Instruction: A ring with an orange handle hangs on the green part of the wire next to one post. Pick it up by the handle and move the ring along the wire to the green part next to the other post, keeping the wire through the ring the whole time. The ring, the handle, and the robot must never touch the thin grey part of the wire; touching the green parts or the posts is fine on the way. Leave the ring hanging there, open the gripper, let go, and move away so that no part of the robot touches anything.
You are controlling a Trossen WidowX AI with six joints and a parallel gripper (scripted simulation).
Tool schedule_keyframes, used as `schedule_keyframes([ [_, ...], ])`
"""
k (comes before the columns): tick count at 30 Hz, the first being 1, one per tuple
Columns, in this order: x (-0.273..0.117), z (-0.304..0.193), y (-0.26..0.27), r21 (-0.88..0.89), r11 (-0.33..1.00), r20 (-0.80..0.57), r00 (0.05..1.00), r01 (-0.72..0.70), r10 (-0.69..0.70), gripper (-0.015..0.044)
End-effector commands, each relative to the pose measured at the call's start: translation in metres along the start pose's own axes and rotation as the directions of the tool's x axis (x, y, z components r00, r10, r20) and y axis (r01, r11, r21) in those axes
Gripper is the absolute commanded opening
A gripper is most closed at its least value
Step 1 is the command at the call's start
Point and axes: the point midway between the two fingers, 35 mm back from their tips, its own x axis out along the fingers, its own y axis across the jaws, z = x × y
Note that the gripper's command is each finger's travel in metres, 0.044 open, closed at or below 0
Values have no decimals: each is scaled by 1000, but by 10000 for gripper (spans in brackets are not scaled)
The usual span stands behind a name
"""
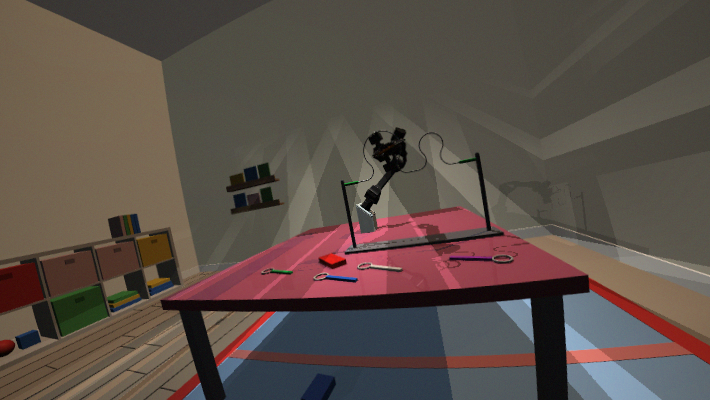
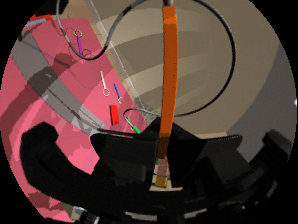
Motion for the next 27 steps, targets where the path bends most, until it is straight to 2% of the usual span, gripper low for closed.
schedule_keyframes([
  [1,0,0,1,54,998,6,1000,-24,24,-150],
  [27,1,2,11,324,928,69,983,-183,170,-150],
])
